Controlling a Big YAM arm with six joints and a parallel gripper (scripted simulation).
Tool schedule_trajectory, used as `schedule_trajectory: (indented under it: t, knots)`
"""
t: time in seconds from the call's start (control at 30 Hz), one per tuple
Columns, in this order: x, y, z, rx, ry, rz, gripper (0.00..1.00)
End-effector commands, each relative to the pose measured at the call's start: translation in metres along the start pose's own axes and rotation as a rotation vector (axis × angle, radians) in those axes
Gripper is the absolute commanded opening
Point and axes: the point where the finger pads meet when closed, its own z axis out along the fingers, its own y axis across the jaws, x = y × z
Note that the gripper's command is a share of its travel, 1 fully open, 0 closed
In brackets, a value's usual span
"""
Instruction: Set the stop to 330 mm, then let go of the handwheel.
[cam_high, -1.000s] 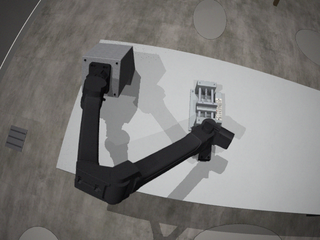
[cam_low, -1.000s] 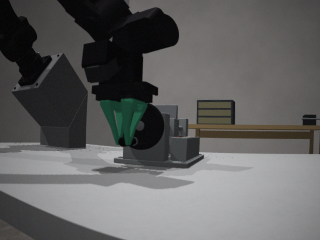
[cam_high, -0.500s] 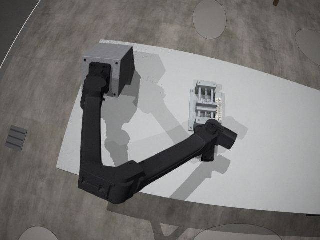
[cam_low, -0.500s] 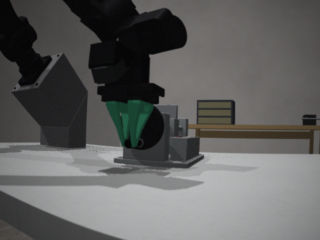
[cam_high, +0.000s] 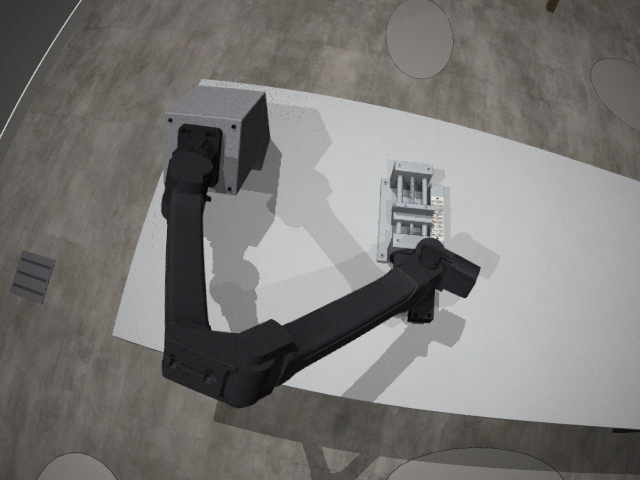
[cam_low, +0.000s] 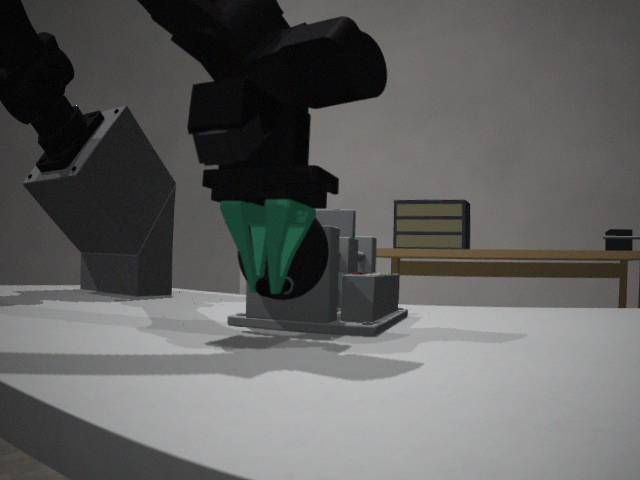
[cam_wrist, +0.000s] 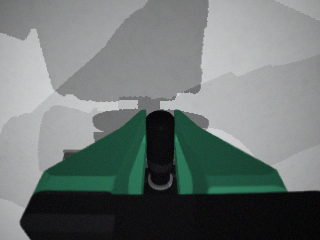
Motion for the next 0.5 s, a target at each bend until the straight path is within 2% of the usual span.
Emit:
schedule_trajectory:
  t: [0.0, 0.13, 0.43, 0.47]
  knots:
    - [0.009, 0.028, -0.009, -0.035, 0.008, 0.002, 0.06]
    - [0.003, 0.027, -0.002, -0.030, 0.005, 0.019, 0.06]
    - [0.008, 0.037, -0.014, -0.047, 0.004, 0.016, 0.06]
    - [0.009, 0.035, -0.015, -0.037, 0.008, 0.002, 0.06]
